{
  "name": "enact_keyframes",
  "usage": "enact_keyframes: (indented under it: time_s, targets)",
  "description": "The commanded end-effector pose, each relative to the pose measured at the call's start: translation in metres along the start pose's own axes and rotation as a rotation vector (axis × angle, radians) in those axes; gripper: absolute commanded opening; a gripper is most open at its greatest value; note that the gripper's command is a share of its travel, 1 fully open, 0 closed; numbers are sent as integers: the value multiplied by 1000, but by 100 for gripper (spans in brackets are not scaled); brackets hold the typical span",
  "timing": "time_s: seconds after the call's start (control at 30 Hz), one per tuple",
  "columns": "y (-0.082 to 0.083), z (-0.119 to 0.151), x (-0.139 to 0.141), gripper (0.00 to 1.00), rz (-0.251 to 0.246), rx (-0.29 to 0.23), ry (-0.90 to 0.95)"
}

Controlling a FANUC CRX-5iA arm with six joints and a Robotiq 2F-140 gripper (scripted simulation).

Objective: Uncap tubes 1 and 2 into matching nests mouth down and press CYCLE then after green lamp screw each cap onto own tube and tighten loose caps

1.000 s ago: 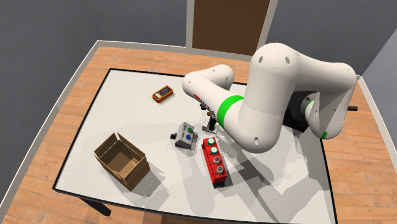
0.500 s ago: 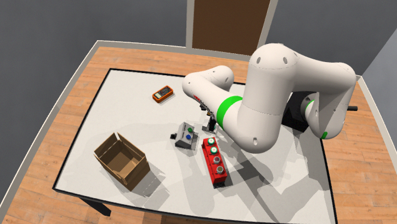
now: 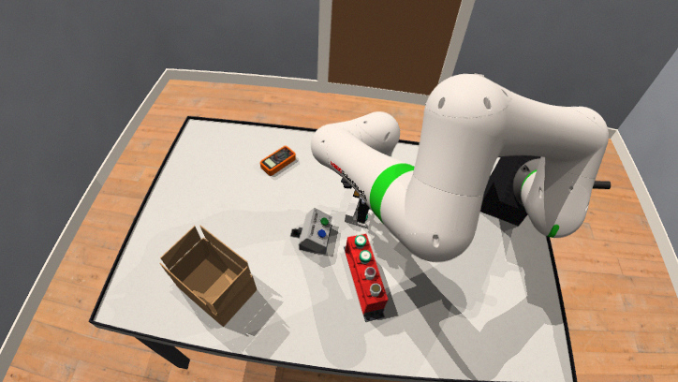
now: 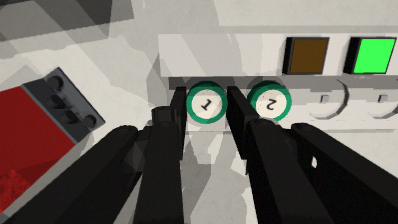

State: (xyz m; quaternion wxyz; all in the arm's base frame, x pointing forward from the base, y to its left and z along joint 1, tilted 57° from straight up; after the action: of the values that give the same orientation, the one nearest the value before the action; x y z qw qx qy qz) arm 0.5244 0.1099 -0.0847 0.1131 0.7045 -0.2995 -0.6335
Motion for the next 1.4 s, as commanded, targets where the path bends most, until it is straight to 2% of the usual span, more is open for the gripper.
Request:
enact_keyframes:
  time_s: [0.0, 0.07, 0.57, 0.63, 1.0, 1.07, 1.13, 1.2, 1.27, 1.37]
  targets:
    - [11, -1, 0, 30, 1, 1, 0]
    - [11, -1, 0, 30, 1, 1, 0]
    - [86, 0, 0, 30, 1, 1, 0]
    - [86, 0, 0, 30, 1, 1, 0]
    - [140, 0, 0, 30, 1, 1, 0]
    - [140, 0, 0, 30, 1, 1, 0]
    - [140, 4, -16, 30, 1, 1, -166]
    - [140, 4, -16, 30, 1, 1, -166]
    - [140, 8, -32, 30, 1, 1, -333]
    - [140, 12, -47, 30, 0, 2, -468]
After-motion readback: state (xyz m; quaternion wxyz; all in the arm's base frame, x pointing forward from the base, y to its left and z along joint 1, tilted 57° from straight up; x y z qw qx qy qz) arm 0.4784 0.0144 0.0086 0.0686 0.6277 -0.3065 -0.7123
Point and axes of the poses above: the point where the finger pads meet when closed, its own y axis back along the fingers, its own x axis across the jaws, z = x × y, the point moved 3 cm from there along y, back along the fingers, and after that the axes turned 6 degrees about y, right-handed, at the moved point
